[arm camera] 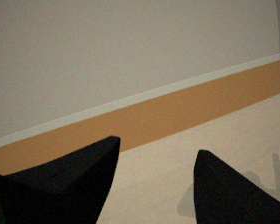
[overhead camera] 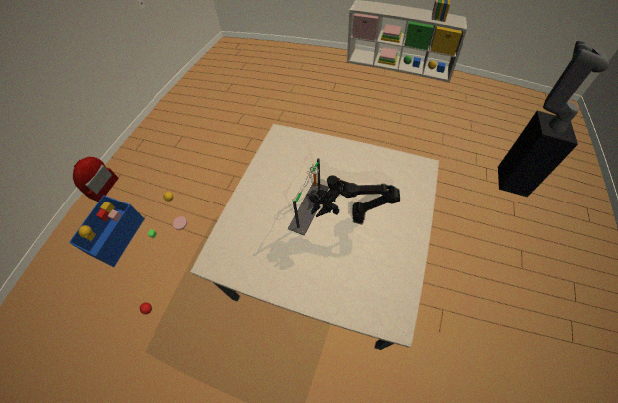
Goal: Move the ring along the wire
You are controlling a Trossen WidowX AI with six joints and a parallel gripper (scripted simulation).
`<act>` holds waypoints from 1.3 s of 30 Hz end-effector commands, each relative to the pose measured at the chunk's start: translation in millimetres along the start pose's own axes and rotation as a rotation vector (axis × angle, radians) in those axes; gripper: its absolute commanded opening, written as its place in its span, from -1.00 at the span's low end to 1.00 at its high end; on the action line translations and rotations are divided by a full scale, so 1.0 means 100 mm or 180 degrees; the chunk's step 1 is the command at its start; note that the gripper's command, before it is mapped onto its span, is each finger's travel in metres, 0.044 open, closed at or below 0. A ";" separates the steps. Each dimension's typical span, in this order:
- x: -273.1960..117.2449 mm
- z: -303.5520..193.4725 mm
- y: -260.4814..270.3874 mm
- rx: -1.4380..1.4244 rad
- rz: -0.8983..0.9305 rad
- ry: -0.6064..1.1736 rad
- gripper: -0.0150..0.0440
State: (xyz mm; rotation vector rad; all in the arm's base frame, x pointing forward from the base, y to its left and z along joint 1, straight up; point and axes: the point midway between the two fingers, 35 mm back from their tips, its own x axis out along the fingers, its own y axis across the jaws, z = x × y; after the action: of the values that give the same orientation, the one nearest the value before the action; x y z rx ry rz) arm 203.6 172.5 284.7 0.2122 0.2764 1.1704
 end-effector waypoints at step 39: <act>-2.02 -1.39 -1.30 0.0546 -0.3082 -0.0846 0.05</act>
State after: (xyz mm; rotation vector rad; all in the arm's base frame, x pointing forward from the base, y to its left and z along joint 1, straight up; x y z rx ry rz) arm 206.9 -51.0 145.2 0.3240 0.2115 0.2131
